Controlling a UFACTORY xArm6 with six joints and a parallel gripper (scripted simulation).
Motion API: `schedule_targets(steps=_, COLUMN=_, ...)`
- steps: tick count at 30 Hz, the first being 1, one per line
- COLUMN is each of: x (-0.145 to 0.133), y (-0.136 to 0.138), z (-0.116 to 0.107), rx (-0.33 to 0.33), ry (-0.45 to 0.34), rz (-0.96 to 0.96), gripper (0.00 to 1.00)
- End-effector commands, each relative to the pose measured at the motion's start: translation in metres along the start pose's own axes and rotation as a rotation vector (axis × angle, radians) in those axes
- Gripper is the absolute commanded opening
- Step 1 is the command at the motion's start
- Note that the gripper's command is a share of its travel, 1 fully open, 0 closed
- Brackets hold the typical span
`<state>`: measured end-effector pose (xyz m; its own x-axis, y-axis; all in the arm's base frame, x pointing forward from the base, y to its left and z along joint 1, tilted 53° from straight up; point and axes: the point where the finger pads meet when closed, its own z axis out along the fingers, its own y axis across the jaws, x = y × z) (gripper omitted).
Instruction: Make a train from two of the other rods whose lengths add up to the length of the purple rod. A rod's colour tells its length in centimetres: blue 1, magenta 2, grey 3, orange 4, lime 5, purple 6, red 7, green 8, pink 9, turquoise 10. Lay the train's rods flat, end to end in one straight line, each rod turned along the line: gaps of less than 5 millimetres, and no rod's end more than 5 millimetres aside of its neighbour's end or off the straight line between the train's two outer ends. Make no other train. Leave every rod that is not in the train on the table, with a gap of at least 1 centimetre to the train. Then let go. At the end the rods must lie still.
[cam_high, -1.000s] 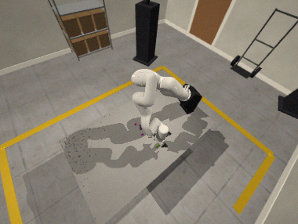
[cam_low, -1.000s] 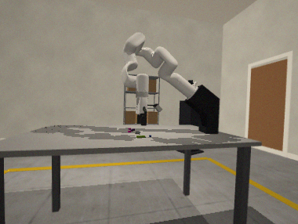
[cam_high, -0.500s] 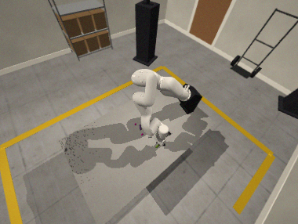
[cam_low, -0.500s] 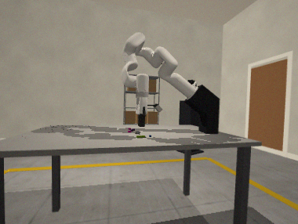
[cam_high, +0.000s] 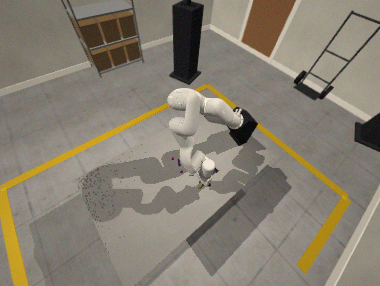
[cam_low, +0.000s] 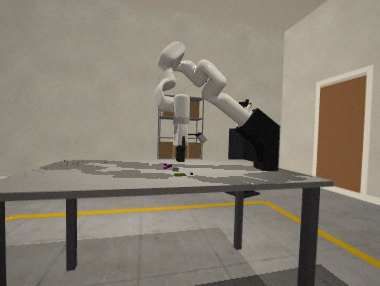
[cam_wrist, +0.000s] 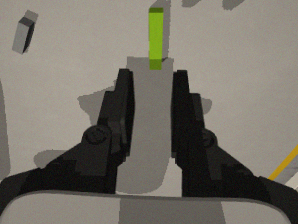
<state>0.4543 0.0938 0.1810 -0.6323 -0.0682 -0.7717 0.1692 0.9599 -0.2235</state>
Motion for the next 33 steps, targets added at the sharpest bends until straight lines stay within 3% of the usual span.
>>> schedule_targets(steps=1, x=-0.001, y=0.0, z=0.0, rx=-0.001, ry=-0.001, rz=0.0, gripper=0.24)
schedule_targets(steps=17, x=-0.001, y=0.0, z=0.002, rx=-0.001, ry=-0.001, rz=0.0, gripper=0.24)
schedule_targets(steps=33, x=-0.001, y=0.0, z=0.018, rx=-0.001, ry=-0.001, rz=0.0, gripper=0.24)
